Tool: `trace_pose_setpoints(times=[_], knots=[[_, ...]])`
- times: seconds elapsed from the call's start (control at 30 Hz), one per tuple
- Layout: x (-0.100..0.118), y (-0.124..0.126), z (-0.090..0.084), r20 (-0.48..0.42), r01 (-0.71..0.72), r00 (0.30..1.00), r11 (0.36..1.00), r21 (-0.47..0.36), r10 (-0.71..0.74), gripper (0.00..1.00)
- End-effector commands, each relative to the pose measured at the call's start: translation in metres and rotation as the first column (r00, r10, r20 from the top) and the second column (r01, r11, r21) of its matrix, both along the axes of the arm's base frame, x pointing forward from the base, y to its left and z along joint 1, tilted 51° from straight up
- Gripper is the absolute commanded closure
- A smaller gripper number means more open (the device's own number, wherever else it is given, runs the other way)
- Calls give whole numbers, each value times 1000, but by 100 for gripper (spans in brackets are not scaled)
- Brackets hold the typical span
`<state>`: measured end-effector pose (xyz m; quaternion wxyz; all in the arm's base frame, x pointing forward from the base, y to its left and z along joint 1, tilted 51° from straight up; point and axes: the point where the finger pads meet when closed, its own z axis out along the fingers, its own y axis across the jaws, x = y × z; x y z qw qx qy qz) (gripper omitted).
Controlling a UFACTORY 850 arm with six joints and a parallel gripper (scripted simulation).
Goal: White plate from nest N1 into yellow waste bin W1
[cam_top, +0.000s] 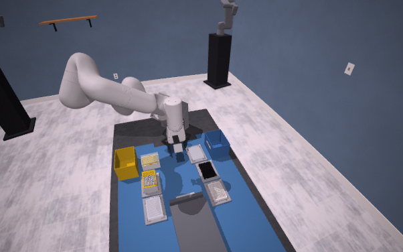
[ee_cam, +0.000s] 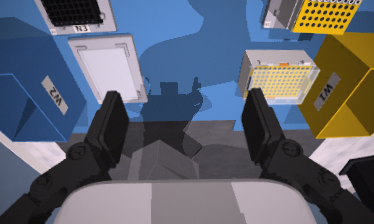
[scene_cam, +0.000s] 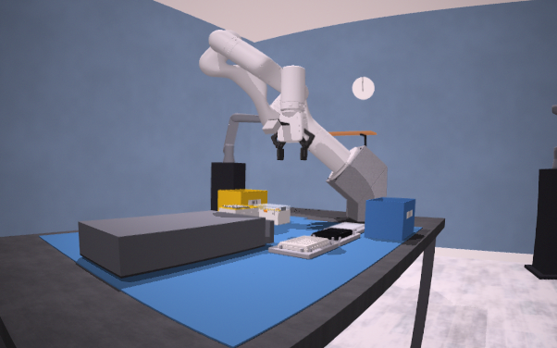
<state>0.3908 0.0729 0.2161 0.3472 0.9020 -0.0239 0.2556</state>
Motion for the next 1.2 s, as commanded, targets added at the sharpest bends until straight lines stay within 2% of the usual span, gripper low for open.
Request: trace_pose_setpoints(times=[0.0, 0.1, 0.17, 0.67, 0.73, 1.17], knots=[[19, 8, -5, 1, 0, 1000, 1000, 0, 0, 0], [33, 14, -9, 1, 0, 1000, 1000, 0, 0, 0], [33, 14, -9, 1, 0, 1000, 1000, 0, 0, 0], [100, 42, -26, 1, 0, 1000, 1000, 0, 0, 0], [100, 42, -26, 1, 0, 1000, 1000, 0, 0, 0], [158, 66, -42, 1, 0, 1000, 1000, 0, 0, 0]])
